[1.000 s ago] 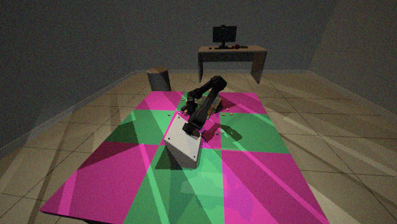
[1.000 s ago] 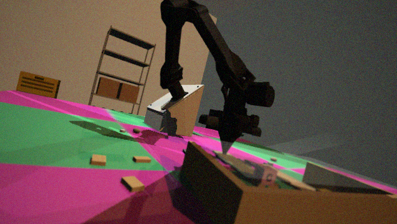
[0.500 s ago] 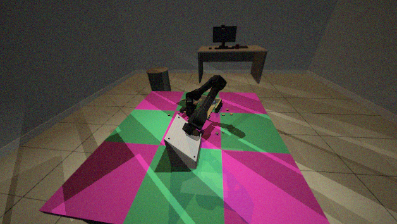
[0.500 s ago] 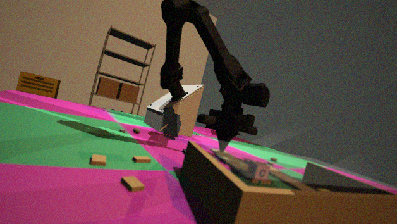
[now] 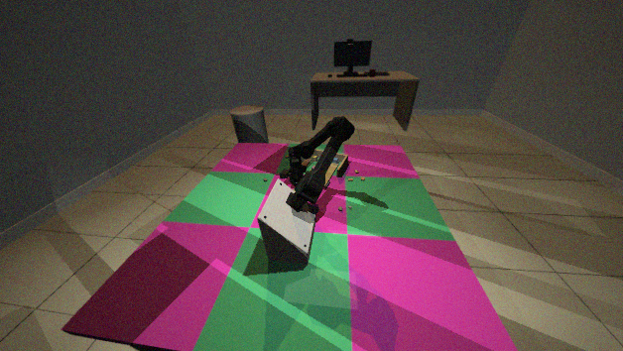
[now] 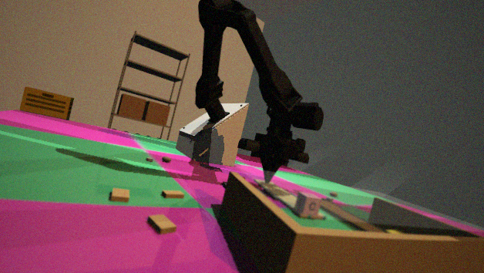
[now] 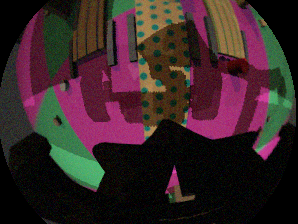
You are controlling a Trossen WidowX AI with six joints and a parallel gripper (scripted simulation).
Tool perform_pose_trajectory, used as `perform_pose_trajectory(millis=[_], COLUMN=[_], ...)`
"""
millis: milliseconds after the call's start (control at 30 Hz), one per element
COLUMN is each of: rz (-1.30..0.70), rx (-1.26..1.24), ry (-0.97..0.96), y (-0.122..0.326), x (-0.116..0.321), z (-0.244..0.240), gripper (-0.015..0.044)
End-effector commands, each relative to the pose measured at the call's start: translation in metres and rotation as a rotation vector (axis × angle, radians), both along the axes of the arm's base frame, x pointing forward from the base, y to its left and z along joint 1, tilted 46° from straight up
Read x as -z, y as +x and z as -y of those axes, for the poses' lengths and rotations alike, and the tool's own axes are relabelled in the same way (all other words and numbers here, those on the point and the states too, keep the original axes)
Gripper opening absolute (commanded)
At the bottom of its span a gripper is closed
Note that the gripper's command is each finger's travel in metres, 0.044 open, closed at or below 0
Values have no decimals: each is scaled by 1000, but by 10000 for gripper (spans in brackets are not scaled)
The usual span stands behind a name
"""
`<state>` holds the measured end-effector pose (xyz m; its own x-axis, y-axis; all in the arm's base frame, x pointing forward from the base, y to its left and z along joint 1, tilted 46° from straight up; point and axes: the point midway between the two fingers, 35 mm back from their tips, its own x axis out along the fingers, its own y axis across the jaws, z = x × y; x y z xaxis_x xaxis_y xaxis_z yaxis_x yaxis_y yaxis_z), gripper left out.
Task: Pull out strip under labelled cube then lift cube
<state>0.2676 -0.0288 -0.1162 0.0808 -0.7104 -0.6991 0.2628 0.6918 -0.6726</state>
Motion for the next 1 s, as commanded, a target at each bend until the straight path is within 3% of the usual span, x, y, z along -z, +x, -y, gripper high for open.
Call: perform_pose_trajectory(millis=[0, 967], rz=[-21, -23], rx=[14, 14], ry=[4, 5], y=[-13, -52], x=[3, 11], z=[3, -2], gripper=[0, 0])
